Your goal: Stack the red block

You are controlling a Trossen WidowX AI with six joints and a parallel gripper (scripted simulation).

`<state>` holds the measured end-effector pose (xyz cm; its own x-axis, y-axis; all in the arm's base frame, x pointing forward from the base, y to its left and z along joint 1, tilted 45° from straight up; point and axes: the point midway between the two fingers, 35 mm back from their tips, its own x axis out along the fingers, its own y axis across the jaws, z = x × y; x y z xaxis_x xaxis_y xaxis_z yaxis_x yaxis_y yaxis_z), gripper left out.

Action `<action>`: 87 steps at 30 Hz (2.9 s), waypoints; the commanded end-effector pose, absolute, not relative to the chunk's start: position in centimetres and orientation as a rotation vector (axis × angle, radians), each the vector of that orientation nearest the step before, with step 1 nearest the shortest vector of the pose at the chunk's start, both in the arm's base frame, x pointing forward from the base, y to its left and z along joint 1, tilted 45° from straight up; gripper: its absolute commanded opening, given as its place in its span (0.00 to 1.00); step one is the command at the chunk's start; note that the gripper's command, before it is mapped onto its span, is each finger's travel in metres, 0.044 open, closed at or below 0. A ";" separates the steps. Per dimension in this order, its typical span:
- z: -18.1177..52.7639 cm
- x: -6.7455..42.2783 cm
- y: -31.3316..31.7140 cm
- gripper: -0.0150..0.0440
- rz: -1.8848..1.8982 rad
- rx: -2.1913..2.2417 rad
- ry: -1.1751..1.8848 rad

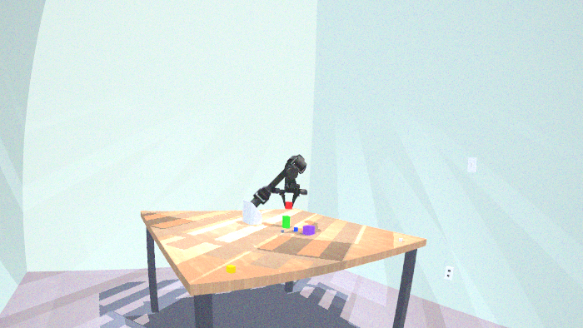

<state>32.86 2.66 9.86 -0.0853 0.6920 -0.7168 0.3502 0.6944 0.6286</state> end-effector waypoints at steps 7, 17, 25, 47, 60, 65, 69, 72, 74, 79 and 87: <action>12.0 28.7 4.3 0.25 0.348 0.855 1.696; 13.1 24.7 5.7 0.25 0.348 0.857 1.698; 13.6 21.5 6.8 0.25 0.349 0.859 1.700; 12.1 18.0 9.4 0.25 0.350 0.860 1.701; 10.3 17.8 11.3 0.25 0.352 0.861 1.701; 10.3 17.7 11.3 0.25 0.352 0.861 1.701; 10.3 17.7 11.3 0.25 0.352 0.861 1.701; 10.3 17.7 11.3 0.25 0.352 0.861 1.701; 10.3 17.7 11.3 0.25 0.352 0.861 1.701; 10.3 17.7 11.3 0.25 0.352 0.862 1.701; 10.2 17.7 11.3 0.34 0.352 0.857 1.701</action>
<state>17.77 11.24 10.27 -0.0914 0.6975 -0.7107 0.3578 0.6890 0.6303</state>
